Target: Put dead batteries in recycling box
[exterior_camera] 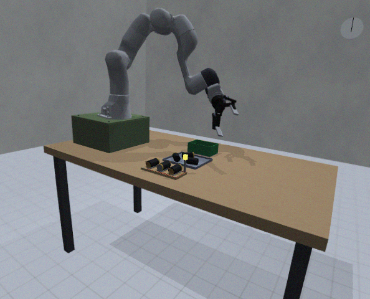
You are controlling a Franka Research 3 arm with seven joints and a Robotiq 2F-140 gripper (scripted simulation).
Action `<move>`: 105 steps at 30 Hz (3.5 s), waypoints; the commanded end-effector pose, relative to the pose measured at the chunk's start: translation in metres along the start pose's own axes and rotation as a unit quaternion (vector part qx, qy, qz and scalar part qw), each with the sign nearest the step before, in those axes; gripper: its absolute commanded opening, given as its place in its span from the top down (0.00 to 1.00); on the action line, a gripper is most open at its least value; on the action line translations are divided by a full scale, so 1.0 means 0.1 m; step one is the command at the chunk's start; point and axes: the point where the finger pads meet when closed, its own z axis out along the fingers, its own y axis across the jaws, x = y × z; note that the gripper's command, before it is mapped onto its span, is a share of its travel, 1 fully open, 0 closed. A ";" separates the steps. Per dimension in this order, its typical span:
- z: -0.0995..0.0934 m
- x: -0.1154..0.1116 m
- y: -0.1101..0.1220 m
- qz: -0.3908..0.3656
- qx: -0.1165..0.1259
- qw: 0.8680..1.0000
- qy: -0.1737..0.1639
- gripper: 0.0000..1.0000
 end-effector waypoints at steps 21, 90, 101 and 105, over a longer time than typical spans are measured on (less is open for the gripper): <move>0.00 0.01 -0.02 -0.001 0.000 1.000 0.002 0.00; 0.95 3.13 0.89 -0.849 0.230 -0.188 -0.437 0.00; 0.94 3.10 0.92 -0.846 0.245 -0.203 -0.428 0.00; 0.94 3.10 0.92 -0.846 0.245 -0.203 -0.428 0.00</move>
